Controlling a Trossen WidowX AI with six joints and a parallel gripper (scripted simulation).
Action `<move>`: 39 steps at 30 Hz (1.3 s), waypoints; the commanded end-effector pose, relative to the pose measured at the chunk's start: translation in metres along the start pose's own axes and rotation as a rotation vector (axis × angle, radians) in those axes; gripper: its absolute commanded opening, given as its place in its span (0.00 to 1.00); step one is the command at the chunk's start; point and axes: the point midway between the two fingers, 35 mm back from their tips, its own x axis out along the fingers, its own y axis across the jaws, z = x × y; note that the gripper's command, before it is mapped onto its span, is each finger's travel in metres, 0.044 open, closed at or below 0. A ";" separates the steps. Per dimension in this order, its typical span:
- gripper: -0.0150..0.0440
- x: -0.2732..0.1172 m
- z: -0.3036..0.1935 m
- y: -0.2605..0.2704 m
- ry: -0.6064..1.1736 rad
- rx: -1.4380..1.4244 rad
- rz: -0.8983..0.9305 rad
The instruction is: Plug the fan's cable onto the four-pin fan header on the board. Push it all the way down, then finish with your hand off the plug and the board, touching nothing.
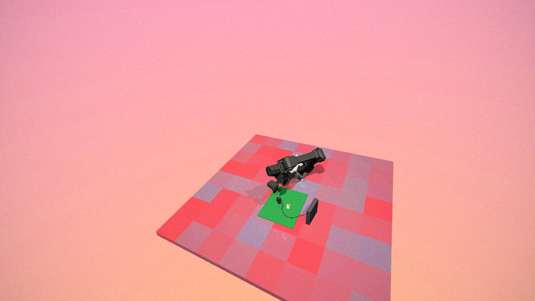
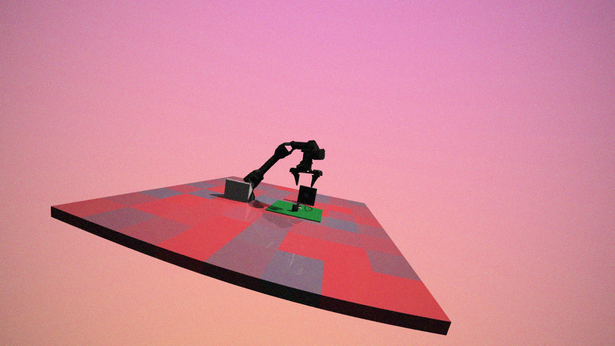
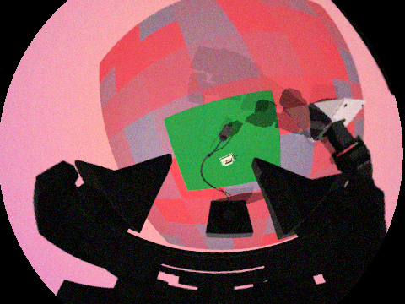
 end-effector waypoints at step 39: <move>1.00 0.094 0.021 -0.030 0.097 0.490 -0.141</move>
